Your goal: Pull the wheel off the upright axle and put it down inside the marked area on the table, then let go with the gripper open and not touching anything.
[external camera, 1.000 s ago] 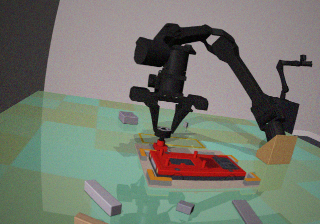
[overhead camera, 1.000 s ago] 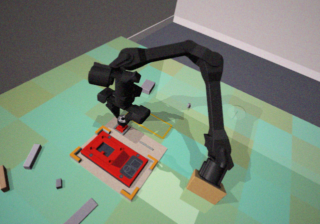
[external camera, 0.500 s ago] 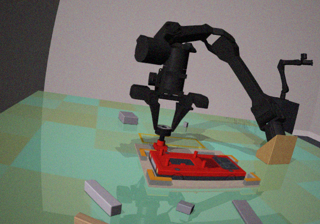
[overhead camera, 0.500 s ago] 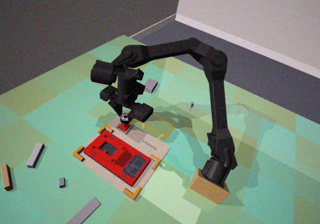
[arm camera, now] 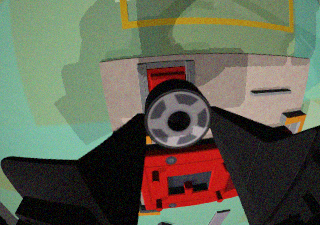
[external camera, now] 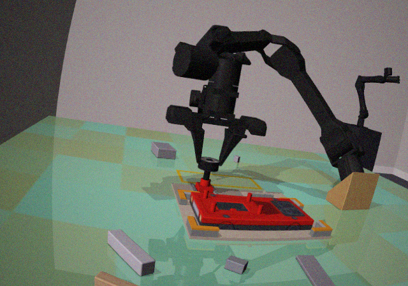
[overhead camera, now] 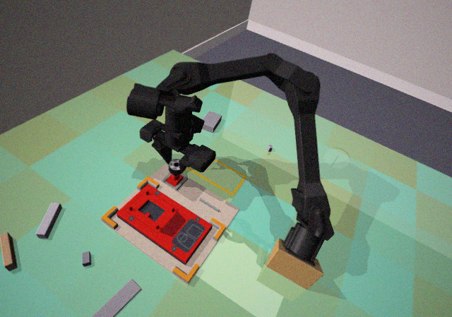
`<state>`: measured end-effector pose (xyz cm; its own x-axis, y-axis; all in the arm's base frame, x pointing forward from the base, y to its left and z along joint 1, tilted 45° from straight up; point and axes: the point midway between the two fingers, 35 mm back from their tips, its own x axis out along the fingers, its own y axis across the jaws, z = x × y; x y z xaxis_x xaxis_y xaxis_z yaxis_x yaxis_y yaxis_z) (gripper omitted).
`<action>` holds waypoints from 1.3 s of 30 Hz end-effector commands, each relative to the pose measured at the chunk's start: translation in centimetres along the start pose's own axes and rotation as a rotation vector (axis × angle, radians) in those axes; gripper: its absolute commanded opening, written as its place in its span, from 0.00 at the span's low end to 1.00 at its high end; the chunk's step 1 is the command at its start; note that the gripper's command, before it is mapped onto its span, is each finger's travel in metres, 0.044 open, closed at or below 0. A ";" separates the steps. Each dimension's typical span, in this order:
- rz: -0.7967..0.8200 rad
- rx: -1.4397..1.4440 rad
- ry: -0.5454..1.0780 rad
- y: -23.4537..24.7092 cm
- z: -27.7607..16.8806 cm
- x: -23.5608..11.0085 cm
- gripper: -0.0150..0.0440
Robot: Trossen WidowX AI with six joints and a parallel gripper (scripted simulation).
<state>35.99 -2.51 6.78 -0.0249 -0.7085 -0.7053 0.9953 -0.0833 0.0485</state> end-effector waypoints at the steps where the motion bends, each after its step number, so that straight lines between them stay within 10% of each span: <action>1: 0.005 0.005 0.005 0.1 -0.1 -0.4 0.25; 39: 0.005 0.003 0.005 0.0 0.1 -4.7 0.25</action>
<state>36.04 -0.24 9.19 -0.0206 -0.7086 -0.7053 0.9956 -0.0791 0.0504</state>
